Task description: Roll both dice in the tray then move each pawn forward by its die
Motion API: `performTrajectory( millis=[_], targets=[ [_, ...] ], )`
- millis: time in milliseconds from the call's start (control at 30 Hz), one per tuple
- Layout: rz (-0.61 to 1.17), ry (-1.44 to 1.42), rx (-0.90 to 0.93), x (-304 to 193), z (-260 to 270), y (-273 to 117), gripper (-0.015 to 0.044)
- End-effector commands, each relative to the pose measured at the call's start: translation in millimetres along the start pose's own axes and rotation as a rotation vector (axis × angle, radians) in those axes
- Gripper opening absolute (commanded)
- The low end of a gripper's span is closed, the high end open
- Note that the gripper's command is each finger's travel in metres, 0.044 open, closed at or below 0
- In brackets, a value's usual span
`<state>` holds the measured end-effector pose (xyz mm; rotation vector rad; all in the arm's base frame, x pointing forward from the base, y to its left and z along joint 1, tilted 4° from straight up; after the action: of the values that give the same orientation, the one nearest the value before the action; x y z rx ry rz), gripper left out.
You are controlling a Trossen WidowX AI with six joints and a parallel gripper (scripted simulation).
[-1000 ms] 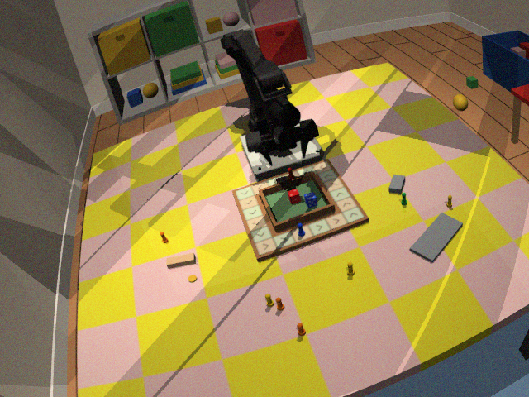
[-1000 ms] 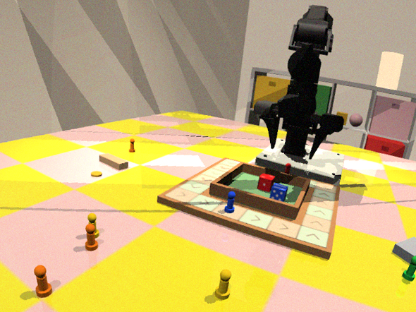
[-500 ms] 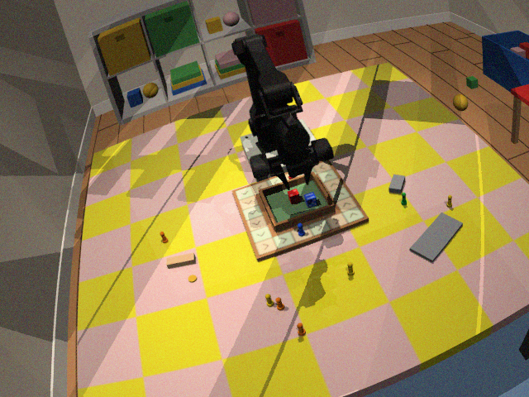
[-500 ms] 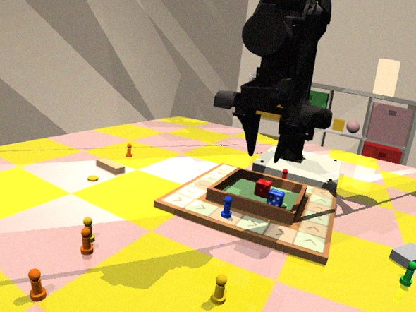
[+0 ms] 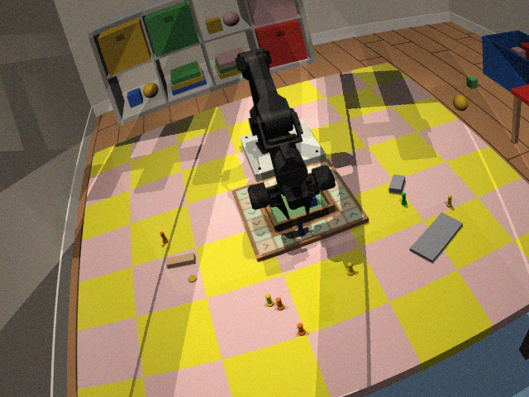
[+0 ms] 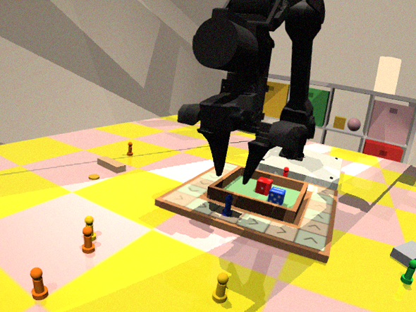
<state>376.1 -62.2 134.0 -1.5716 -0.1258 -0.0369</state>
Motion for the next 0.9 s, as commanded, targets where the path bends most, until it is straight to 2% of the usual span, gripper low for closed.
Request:
performTrajectory(
  millis=[0,867],
  targets=[
    [0.011,-0.003,0.006,-1.5,-0.1,10.2,0.0200],
    [0.012,-0.003,0.007,-2.0,0.6,48.9,0.0200]
  ],
)
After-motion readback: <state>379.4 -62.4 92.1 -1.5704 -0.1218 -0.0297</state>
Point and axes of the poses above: the point midway between the two fingers, 35 mm back from their tips, its own y axis out along the fingers, its own z axis across the jaws, x = y × z, the point moved 3 cm from there along -y, back along the fingers, and after that the axes turned 13 degrees about -y, right-handed, at the moved point
